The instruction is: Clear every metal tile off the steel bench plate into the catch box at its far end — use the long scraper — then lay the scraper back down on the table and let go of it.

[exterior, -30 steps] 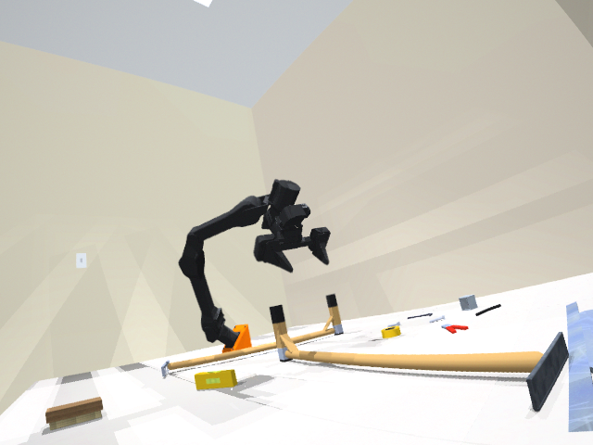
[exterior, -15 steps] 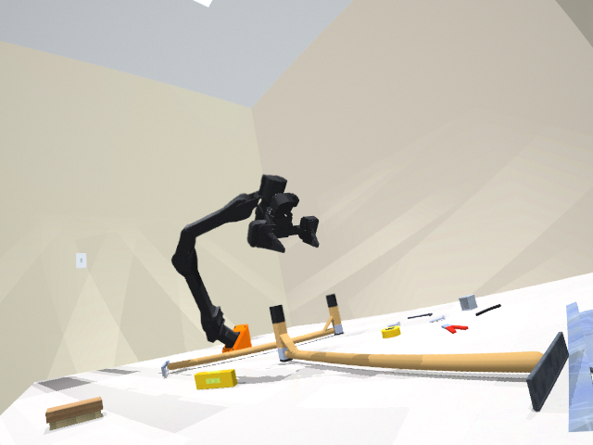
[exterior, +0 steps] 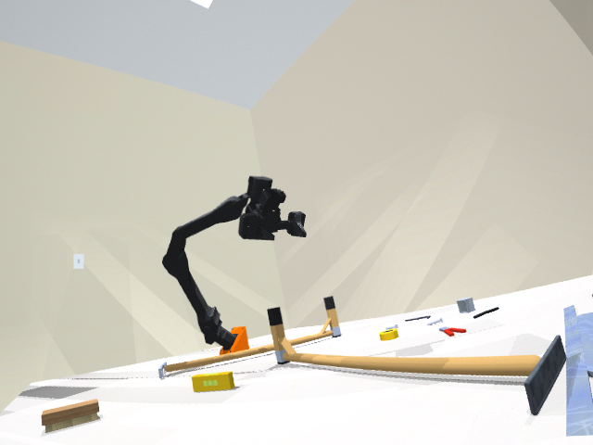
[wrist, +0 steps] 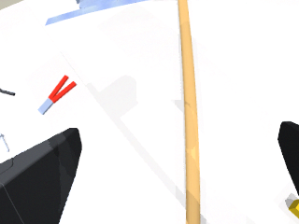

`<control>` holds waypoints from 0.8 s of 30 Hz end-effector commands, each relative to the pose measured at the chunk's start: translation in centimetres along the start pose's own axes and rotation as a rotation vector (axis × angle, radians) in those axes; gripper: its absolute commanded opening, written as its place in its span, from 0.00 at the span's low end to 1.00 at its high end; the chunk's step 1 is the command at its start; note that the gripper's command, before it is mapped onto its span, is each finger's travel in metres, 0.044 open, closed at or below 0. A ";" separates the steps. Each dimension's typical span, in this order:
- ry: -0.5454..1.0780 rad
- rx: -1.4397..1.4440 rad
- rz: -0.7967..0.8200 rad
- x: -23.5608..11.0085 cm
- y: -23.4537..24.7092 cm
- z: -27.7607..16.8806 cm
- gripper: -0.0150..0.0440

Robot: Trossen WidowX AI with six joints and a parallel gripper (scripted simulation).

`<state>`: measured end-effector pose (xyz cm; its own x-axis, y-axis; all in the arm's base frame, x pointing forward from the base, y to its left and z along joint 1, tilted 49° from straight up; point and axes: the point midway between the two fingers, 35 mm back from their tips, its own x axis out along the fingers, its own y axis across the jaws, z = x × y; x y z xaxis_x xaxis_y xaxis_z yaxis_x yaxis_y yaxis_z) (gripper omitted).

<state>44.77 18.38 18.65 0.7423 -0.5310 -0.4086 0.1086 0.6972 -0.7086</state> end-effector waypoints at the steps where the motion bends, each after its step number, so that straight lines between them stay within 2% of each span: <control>1: -0.032 -0.014 0.005 -1.5 0.0 0.0 1.00; 24: -0.199 -0.058 0.053 -8.7 0.1 -0.7 1.00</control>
<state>38.76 22.43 21.41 0.8507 -0.4011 -0.3397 0.0405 0.6944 -0.7184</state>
